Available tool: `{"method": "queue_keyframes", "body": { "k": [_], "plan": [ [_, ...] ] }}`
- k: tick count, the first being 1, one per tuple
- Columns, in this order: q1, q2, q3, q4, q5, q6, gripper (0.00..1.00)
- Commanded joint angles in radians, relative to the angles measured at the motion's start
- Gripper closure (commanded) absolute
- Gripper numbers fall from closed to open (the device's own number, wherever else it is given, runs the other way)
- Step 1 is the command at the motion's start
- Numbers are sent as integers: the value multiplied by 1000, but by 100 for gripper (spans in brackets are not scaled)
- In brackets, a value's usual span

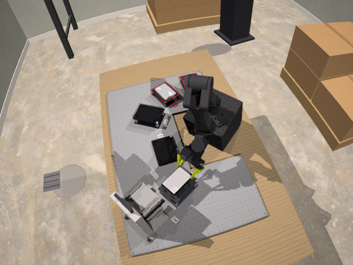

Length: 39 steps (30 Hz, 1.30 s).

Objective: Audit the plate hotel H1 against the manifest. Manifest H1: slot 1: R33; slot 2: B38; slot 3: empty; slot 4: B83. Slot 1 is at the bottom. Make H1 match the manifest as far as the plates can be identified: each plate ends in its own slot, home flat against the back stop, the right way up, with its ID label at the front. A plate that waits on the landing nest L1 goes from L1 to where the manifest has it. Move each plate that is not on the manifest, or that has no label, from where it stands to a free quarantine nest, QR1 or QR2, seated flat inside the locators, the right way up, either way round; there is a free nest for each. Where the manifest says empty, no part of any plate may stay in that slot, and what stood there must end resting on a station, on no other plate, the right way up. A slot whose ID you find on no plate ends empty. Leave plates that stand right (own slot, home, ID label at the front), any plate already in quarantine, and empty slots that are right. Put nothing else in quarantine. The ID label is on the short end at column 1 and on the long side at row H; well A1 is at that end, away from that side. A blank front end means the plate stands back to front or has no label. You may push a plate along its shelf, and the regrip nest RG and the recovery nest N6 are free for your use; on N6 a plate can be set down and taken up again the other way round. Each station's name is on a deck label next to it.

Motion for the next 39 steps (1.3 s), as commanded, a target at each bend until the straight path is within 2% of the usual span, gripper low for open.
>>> {"method": "queue_keyframes", "body": {
  "k": [1, 6, 18, 21, 22, 39],
  "plan": [
    [14, -42, -14, -42, 13, 5, 14],
    [9, -56, -24, -53, 12, 4, 14],
    [17, -150, -30, -142, 15, 8, 14],
    [18, -158, -23, -150, 16, 8, 14],
    [21, -181, -9, -176, 19, 10, 14],
    [24, -298, 7, -295, 24, 12, 14]
  ]
}}
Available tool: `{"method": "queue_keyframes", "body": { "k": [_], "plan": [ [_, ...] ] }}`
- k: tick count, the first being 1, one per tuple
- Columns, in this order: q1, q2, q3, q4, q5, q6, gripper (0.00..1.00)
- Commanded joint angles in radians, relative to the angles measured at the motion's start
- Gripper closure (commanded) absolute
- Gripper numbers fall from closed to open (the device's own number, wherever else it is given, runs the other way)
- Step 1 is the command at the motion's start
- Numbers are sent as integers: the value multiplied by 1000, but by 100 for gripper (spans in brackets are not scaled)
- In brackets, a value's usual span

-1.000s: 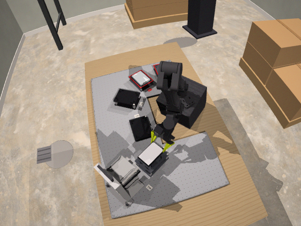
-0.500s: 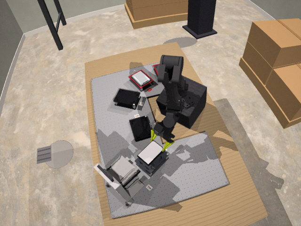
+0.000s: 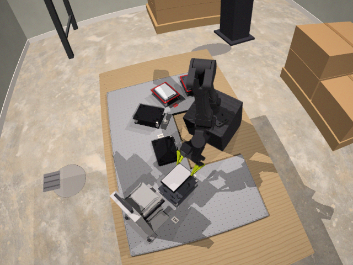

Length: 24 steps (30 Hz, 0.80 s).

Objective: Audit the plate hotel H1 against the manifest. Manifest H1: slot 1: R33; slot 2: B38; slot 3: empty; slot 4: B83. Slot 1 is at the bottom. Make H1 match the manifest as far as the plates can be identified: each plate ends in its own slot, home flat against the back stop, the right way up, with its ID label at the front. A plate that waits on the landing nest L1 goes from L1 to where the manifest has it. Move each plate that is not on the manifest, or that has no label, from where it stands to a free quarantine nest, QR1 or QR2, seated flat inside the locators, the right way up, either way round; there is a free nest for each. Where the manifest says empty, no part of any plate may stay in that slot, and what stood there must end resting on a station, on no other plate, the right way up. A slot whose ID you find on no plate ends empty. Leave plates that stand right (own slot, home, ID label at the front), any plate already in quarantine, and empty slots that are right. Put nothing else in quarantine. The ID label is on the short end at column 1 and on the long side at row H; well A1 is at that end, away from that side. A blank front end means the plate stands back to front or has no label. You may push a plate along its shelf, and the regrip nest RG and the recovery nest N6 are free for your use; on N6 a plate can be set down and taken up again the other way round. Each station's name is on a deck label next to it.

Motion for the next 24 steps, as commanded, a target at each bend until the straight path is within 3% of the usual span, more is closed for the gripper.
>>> {"method": "queue_keyframes", "body": {
  "k": [1, 24],
  "plan": [
    [9, -36, 18, -41, 14, 5, 14],
    [22, -206, 42, -229, 22, 11, 14]
  ]
}}
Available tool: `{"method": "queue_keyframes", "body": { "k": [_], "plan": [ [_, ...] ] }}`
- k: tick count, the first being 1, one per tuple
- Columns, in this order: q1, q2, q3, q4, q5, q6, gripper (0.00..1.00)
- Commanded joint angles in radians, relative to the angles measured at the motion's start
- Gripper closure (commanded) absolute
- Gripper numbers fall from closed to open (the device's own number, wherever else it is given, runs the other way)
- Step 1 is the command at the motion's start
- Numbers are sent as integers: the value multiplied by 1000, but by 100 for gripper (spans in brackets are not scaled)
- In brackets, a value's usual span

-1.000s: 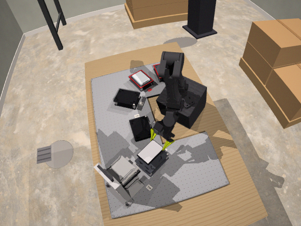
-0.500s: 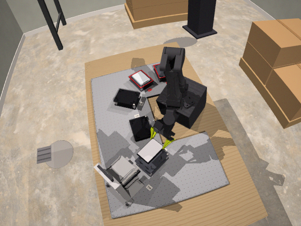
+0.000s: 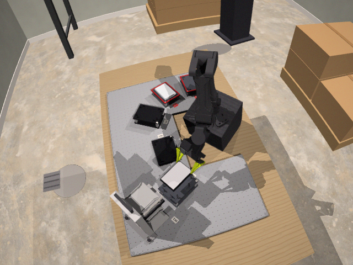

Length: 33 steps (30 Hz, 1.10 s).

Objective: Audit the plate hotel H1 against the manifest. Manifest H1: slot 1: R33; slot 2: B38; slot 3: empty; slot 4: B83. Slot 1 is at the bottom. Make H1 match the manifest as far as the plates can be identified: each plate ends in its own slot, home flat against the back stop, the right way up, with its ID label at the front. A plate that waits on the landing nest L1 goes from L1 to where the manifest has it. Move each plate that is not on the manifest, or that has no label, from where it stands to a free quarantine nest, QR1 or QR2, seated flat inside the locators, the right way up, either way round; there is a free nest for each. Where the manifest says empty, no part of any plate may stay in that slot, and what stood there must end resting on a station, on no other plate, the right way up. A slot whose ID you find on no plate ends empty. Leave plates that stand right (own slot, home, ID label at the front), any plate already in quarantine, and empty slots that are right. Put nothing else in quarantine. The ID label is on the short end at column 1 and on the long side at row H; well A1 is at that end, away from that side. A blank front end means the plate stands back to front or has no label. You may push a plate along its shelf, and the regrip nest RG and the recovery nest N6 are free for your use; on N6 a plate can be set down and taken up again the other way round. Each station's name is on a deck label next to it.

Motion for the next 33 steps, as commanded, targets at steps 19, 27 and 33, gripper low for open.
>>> {"method": "queue_keyframes", "body": {
  "k": [19, 27, 33],
  "plan": [
    [17, -149, 48, -175, 18, 9, 14],
    [23, -197, 64, -240, 23, 12, 14],
    [26, -231, 74, -285, 25, 13, 14]
  ]
}}
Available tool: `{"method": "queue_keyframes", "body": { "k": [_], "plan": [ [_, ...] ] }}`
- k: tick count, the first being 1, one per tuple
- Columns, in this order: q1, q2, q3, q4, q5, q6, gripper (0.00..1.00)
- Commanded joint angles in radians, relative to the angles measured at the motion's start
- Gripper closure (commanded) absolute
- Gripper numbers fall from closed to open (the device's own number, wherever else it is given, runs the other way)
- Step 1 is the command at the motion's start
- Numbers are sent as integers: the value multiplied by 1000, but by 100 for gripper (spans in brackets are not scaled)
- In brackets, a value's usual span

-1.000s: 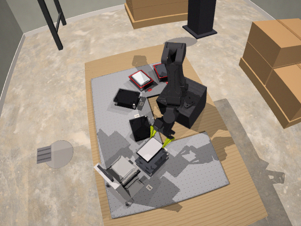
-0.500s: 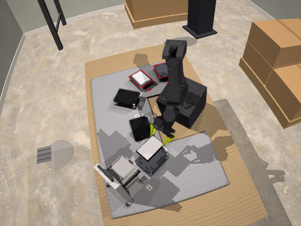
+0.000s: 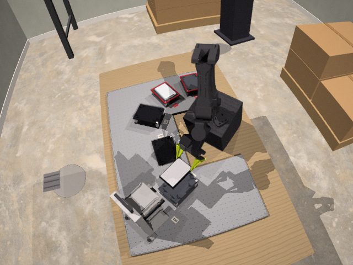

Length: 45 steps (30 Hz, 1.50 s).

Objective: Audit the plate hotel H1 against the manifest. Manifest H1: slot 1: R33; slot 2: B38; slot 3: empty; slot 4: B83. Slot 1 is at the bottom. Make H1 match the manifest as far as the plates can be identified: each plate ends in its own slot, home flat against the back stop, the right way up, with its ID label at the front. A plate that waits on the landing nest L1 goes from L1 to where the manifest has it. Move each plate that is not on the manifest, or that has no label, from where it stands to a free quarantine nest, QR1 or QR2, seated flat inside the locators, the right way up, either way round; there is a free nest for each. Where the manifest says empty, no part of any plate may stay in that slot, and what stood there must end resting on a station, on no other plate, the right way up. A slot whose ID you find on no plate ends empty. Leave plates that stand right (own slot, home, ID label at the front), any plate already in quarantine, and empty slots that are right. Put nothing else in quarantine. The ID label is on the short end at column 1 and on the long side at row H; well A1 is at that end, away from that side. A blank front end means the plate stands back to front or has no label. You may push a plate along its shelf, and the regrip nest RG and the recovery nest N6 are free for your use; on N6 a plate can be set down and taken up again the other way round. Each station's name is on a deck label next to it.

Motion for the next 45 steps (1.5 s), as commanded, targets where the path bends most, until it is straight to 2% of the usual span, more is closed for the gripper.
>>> {"method": "queue_keyframes", "body": {
  "k": [1, 45],
  "plan": [
    [14, -40, 34, -47, 15, 5, 14],
    [31, -222, 123, -322, 29, 16, 14]
  ]
}}
